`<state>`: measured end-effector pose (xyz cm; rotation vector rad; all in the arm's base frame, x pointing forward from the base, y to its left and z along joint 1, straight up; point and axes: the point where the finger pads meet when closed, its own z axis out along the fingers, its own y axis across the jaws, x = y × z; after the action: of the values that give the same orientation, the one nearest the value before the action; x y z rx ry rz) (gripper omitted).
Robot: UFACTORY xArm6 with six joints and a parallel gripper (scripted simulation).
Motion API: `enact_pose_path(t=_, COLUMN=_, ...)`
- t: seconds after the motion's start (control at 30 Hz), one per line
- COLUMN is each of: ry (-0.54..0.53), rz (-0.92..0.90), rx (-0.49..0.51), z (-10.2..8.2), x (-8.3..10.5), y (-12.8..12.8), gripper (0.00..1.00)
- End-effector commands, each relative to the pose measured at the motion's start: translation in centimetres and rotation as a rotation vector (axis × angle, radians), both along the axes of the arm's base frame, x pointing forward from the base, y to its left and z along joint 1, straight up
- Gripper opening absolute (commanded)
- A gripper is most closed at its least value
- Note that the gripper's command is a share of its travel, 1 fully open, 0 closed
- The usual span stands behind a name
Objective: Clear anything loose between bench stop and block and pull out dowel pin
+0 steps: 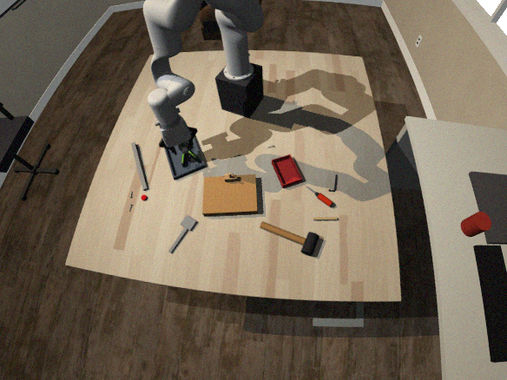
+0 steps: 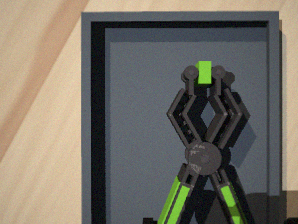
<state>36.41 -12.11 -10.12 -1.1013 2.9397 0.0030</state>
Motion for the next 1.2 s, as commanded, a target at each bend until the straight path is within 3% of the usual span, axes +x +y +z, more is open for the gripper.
enact_pose_path(t=0.0, ry=-0.003, rz=0.0, rx=-0.002, z=0.0, x=0.1, y=0.0, gripper=0.72)
enact_pose_path(t=1.17, ry=-0.002, rz=0.0, rx=-0.004, z=-3.1, x=0.2, y=0.0, gripper=0.72)
